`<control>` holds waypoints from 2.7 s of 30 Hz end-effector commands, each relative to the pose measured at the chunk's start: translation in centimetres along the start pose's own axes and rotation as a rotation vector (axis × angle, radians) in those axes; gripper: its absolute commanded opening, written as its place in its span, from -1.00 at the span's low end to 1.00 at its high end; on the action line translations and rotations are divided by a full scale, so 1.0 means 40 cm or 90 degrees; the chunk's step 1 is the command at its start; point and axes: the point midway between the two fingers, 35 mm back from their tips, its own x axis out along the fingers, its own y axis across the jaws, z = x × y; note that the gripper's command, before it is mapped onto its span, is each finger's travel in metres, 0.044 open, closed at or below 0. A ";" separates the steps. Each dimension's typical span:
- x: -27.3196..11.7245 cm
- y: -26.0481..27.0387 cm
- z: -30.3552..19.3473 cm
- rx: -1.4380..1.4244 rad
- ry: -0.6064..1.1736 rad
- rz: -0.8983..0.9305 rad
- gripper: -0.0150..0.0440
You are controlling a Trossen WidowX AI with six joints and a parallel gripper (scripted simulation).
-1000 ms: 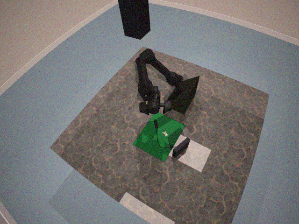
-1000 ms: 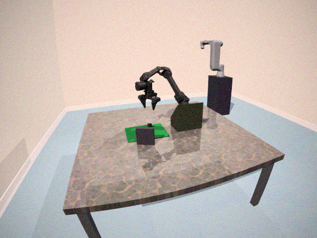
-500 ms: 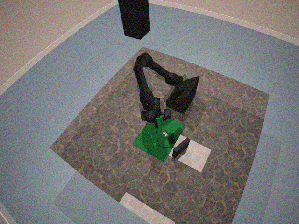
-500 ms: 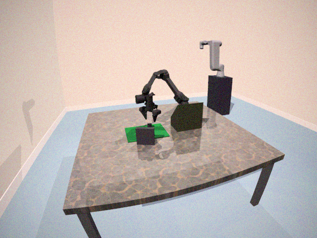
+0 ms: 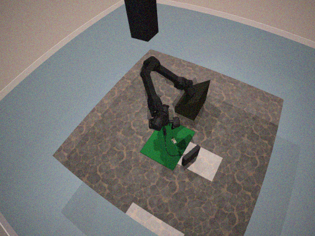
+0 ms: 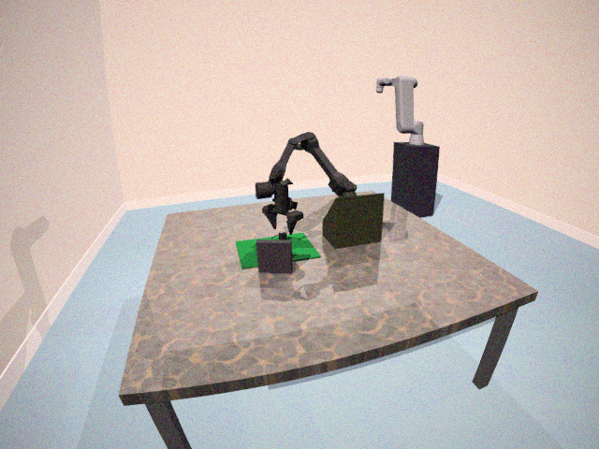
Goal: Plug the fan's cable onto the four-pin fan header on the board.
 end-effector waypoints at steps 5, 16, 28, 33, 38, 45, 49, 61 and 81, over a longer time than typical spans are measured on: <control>0.038 -0.002 0.006 -0.004 -0.006 0.001 1.00; 0.082 -0.002 0.009 -0.004 -0.007 0.002 1.00; 0.086 -0.001 0.006 -0.001 -0.003 0.001 0.56; 0.086 -0.001 0.006 -0.001 -0.003 0.001 0.11; 0.086 -0.001 0.006 -0.001 -0.003 0.001 -0.33; 0.059 -0.001 0.003 -0.002 -0.003 0.000 -0.49; -0.039 -0.002 0.003 -0.004 -0.007 0.002 -0.49; -0.037 -0.070 -0.092 -0.162 -0.004 -0.001 -0.49; -0.034 -0.141 -0.161 -0.299 -0.005 -0.001 -0.49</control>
